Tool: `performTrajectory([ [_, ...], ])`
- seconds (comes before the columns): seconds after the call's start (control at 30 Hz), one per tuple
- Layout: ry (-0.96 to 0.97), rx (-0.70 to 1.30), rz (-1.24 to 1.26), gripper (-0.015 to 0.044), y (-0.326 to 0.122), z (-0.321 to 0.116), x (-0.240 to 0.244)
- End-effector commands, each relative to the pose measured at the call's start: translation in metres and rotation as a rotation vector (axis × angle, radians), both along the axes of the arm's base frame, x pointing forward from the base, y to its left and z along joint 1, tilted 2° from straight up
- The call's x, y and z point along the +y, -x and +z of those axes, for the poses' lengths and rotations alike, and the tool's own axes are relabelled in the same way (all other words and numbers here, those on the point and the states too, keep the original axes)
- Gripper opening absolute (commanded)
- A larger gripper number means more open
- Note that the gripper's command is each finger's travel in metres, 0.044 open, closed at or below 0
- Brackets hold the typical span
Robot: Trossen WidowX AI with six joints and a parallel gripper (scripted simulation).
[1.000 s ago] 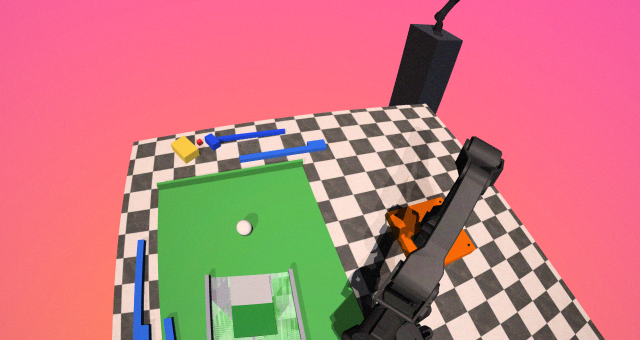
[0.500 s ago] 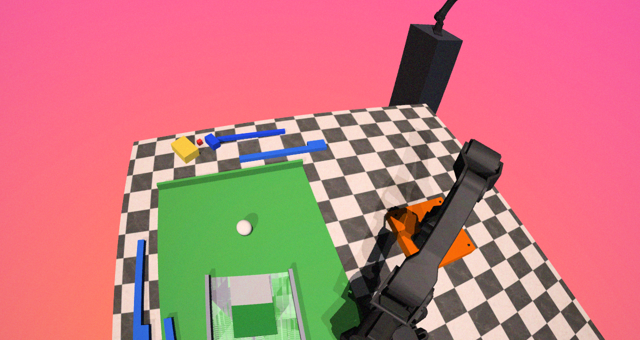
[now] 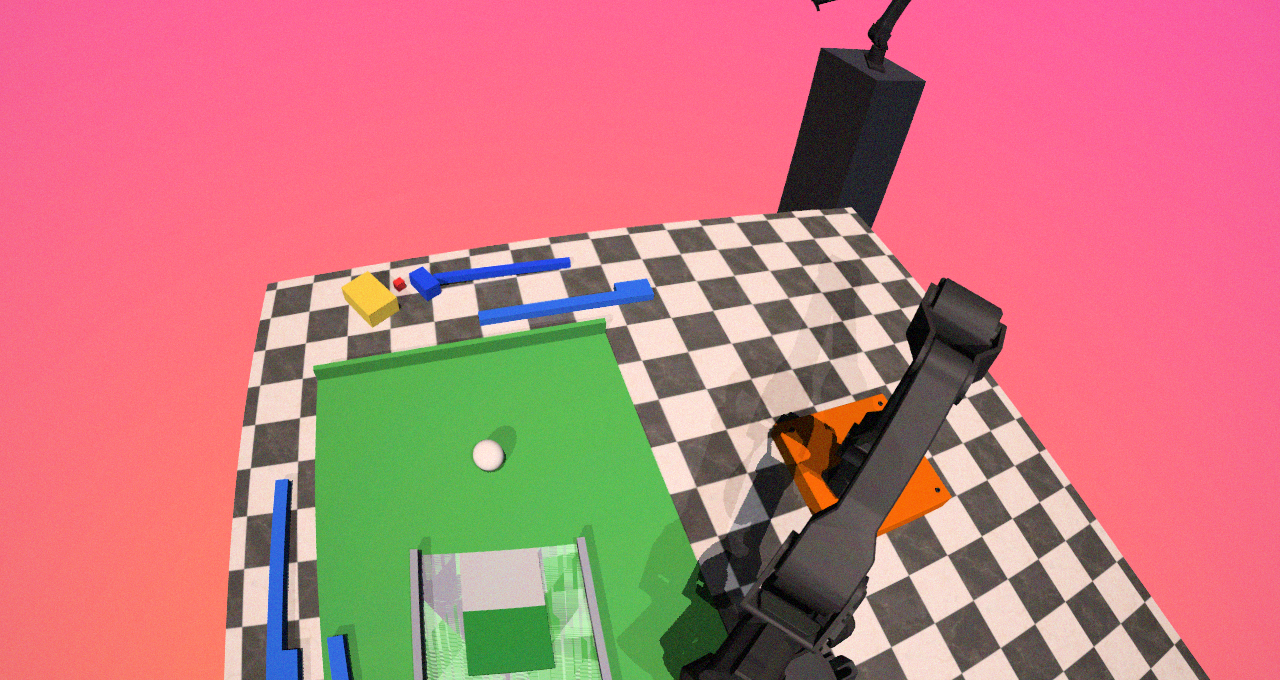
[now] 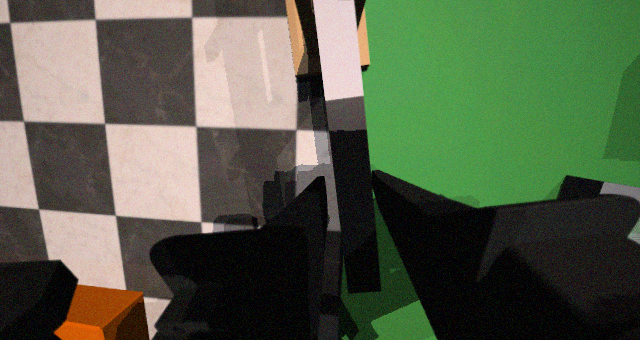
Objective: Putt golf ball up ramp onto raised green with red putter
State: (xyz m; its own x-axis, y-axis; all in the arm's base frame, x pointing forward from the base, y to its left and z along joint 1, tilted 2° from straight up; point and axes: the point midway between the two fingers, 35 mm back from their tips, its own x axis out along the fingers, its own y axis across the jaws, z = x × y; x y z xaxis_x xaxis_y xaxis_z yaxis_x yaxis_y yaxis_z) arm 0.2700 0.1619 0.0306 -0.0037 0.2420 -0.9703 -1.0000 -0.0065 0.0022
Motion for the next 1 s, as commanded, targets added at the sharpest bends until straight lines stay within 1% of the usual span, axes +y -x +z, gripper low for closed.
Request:
performTrajectory([
  [0.0,0.0,0.0,0.0,0.002,0.0,0.0,0.0],
  [0.1,0.0,0.0,0.0,0.0,0.0,0.0,0.0],
  [0.3,0.0,0.0,0.0,0.0,-0.001,0.005,0.001],
  [0.83,0.0,0.0,0.0,0.0,-0.002,0.092,0.003],
  [0.97,0.0,0.0,0.0,0.0,0.0,0.1,0.002],
])
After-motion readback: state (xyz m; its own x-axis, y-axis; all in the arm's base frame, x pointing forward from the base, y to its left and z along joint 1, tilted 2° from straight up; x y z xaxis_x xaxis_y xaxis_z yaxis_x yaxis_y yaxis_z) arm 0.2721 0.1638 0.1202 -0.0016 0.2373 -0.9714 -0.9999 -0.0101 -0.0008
